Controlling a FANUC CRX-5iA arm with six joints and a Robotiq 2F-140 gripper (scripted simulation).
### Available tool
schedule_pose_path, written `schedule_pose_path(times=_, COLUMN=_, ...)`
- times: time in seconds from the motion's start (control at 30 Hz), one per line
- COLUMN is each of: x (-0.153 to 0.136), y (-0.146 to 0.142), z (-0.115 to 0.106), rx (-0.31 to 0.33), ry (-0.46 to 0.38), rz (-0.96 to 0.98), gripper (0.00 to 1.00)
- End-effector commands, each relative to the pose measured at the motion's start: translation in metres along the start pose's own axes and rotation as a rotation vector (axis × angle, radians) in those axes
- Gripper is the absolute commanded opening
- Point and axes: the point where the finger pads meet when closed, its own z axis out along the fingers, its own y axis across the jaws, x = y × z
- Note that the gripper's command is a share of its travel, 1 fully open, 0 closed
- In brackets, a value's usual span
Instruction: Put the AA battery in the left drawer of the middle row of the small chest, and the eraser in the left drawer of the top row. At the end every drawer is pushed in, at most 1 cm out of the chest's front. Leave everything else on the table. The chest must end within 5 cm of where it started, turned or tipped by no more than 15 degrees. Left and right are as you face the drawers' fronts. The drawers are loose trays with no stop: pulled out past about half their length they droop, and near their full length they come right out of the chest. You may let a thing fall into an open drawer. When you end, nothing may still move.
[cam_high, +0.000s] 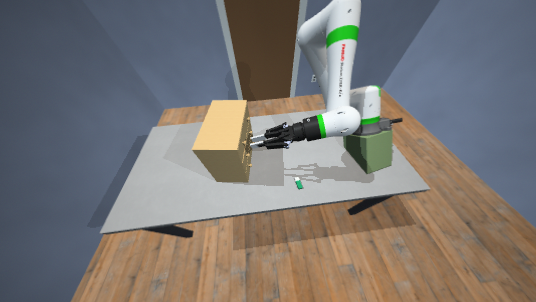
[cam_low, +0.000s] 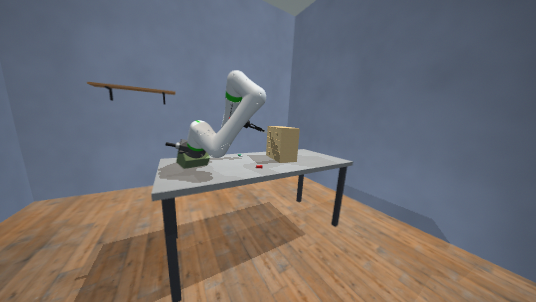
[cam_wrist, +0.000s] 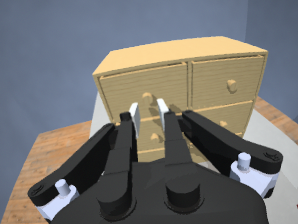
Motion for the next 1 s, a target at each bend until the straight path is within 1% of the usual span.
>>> schedule_pose_path(times=0.0, x=0.0, y=0.0, z=0.0, rx=0.0, ry=0.0, rz=0.0, gripper=0.2)
schedule_pose_path(times=0.5, x=0.001, y=0.0, z=0.003, rx=0.0, ry=0.0, rz=0.0, gripper=0.2)
schedule_pose_path(times=0.97, x=0.009, y=0.0, z=0.024, rx=0.0, ry=0.0, rz=0.0, gripper=0.2)
